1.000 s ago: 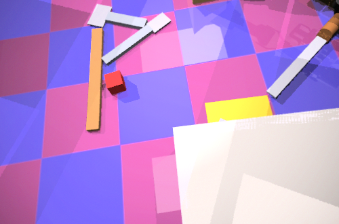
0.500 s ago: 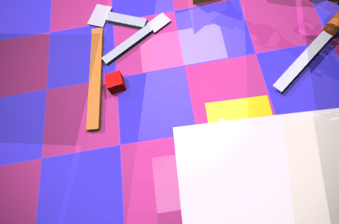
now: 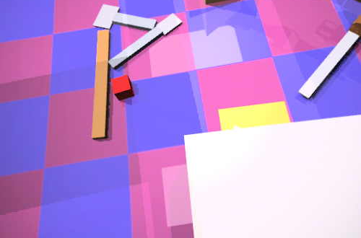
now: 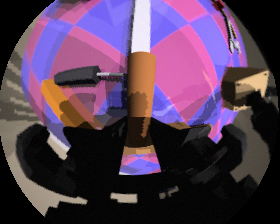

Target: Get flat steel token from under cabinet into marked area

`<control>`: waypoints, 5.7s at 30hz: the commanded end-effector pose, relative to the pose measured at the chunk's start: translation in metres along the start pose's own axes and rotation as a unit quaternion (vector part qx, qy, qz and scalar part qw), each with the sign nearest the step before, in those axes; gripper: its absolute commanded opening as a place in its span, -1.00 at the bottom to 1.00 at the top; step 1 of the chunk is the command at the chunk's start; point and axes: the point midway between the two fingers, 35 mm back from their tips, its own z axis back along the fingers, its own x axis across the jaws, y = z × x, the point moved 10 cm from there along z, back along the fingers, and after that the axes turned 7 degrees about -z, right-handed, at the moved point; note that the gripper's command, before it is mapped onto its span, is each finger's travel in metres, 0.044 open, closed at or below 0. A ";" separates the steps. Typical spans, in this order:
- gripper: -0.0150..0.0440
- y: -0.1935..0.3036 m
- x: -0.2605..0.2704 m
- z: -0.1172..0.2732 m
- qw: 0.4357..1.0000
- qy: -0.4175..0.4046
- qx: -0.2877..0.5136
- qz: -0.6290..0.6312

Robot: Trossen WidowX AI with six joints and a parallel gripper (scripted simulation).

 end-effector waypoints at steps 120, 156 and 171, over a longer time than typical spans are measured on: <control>-0.49 0.002 0.000 0.004 0.884 -0.003 -0.007 0.467; -0.49 0.000 -0.001 0.004 0.810 -0.002 -0.008 0.586; -0.49 0.000 -0.001 0.004 0.774 -0.002 -0.008 0.633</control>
